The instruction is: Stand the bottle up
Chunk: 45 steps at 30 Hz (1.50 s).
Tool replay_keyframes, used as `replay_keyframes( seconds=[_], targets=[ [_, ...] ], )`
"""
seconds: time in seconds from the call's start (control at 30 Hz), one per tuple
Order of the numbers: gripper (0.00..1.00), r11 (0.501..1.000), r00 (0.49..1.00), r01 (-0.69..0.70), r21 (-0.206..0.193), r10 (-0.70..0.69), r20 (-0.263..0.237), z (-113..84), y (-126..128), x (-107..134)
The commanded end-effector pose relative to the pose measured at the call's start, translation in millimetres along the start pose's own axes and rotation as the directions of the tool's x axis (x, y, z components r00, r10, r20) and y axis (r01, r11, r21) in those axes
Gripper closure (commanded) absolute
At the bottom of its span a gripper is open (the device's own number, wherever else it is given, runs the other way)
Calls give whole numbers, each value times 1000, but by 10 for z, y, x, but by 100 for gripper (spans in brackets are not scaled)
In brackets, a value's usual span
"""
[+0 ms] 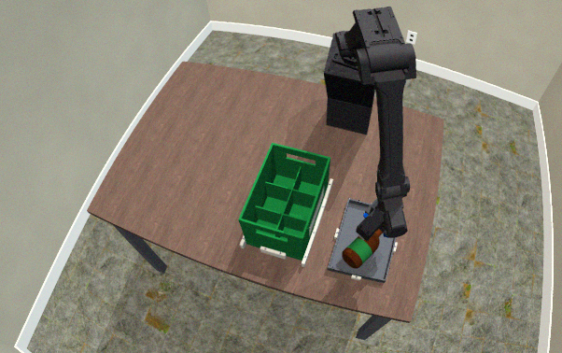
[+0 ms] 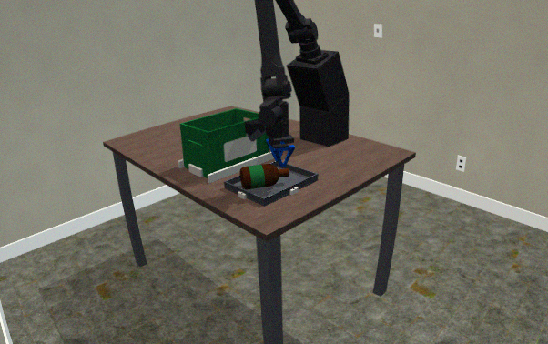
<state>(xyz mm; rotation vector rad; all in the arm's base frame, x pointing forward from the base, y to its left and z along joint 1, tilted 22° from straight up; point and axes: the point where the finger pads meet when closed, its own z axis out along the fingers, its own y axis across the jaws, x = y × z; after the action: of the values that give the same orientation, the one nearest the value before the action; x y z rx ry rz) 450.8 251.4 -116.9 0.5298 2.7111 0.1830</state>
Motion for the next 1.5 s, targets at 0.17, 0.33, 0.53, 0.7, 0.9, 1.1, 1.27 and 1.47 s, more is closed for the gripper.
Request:
replay_keyframes(
  seconds=[0.17, 0.33, 0.53, 0.7, 0.9, 1.1, 1.27, 1.47],
  targets=[
    [39, 1000, 1000, 5, 6, -5, -6, 101, -51, 30],
    [39, 1000, 1000, 5, 6, -5, -6, 101, -51, 30],
    [39, 1000, 1000, 5, 6, -5, -6, 101, -51, 30],
    [39, 1000, 1000, 5, 6, -5, -6, 101, -51, 30],
    [39, 1000, 1000, 5, 6, -5, -6, 101, -51, 30],
    [39, 1000, 1000, 5, 5, -5, -5, 103, -48, 25],
    [39, 1000, 1000, 4, 1, -4, -1, 115, -28, -3],
    [39, 1000, 1000, 2, -3, -2, 3, 151, -7, -37]
  ],
)
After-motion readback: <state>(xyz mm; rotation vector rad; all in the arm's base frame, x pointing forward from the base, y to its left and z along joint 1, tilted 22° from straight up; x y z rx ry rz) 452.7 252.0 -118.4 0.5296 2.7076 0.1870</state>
